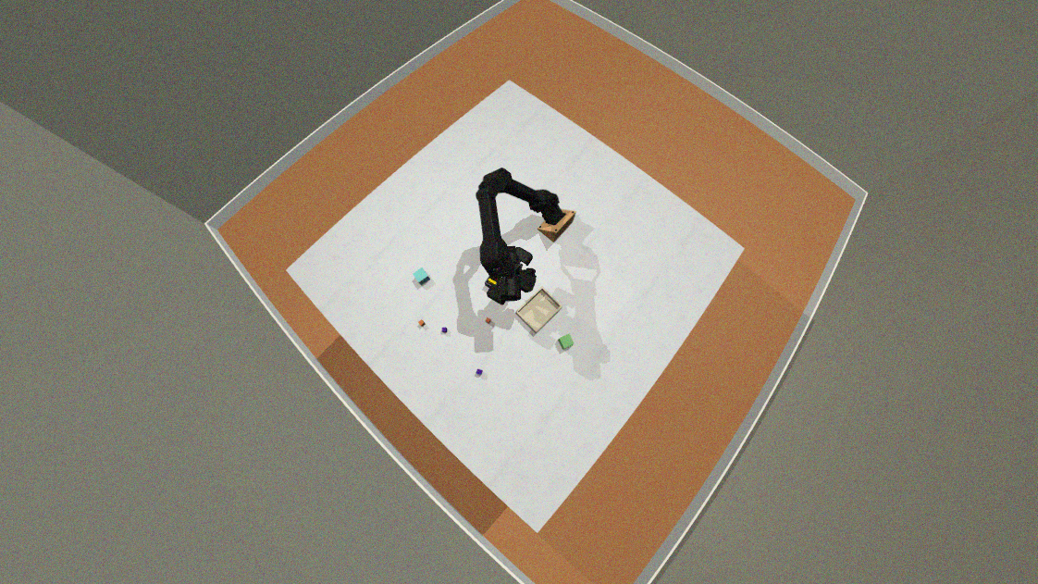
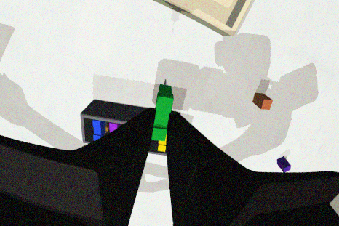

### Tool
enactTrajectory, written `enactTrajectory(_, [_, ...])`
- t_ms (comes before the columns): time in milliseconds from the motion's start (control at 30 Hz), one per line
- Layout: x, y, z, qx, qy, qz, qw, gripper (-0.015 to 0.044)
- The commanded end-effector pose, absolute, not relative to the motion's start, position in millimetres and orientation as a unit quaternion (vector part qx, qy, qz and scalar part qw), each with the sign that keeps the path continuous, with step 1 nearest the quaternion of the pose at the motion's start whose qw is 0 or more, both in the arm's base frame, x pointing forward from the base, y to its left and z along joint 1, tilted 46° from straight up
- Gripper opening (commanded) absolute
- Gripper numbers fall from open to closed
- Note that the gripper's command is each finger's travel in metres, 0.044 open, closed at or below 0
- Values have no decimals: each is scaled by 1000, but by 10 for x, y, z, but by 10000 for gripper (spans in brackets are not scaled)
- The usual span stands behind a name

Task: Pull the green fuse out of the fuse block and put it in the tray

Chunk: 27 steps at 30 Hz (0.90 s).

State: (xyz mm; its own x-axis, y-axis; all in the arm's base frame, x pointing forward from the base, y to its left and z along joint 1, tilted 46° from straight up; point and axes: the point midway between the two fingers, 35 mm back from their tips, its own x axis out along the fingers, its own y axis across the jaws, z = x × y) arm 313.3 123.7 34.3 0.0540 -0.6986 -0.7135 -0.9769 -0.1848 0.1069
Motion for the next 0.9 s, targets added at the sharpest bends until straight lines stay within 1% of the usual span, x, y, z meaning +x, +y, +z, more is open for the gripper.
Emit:
enactTrajectory(0, [3135, 1431, 160, -693, 603, 333, 211, 0])
enactTrajectory(533, [2990, 2045, -533, -693, 604, 331, 212, 0])
enactTrajectory(867, [2985, 2030, -606, -693, 605, 331, 212, 0])
